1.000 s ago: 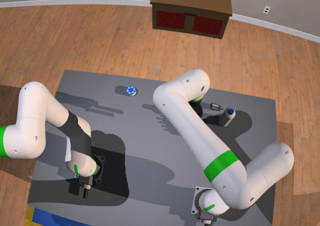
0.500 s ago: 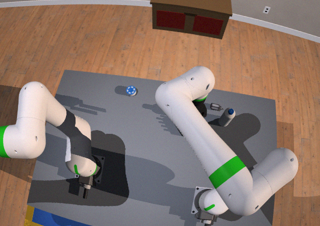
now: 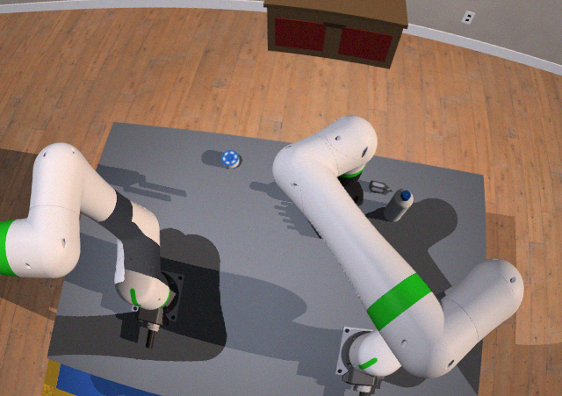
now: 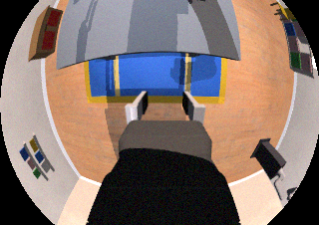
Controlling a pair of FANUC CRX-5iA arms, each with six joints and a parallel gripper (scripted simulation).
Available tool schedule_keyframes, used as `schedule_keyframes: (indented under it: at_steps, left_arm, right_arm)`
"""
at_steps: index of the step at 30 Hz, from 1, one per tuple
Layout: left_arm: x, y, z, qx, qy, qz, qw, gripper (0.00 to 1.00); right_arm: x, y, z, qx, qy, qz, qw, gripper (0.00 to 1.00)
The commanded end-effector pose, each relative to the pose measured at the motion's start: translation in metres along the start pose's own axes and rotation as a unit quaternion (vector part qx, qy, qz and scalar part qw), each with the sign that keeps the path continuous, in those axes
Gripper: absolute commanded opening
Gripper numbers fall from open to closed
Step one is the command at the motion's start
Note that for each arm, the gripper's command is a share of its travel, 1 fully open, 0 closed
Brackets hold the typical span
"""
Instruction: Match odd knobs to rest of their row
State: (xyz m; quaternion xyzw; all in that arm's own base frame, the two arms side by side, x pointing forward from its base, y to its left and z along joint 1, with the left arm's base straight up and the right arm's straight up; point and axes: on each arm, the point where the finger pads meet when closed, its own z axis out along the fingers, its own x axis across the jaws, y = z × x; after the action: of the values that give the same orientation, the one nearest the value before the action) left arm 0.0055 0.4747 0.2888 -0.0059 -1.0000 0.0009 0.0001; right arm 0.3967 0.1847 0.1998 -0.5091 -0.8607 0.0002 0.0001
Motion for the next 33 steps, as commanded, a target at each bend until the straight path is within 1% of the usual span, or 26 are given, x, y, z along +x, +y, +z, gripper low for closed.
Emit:
schedule_keyframes:
  at_steps: [1,20,24,26,33]
  left_arm:
    - [0.0,0.0,-0.001,-0.001,0.0,0.0,1.0,1.0]
    - [0.0,0.0,-0.001,-0.001,0.0,0.0,1.0,1.0]
    - [0.0,0.0,-0.001,-0.001,0.0,0.0,1.0,1.0]
    - [0.0,0.0,-0.001,-0.001,0.0,0.0,1.0,1.0]
    - [0.0,0.0,-0.001,-0.001,0.0,0.0,1.0,1.0]
  right_arm:
    - [0.0,0.0,-0.001,-0.001,0.0,0.0,1.0,1.0]
    - [0.0,-0.002,-0.001,-0.001,0.0,0.0,1.0,1.0]
    - [0.001,-0.014,-0.001,-0.001,0.0,0.0,1.0,1.0]
    - [0.001,-0.014,-0.001,-0.001,0.0,0.0,1.0,1.0]
    - [0.003,-0.058,-0.001,-0.001,0.0,0.0,1.0,1.0]
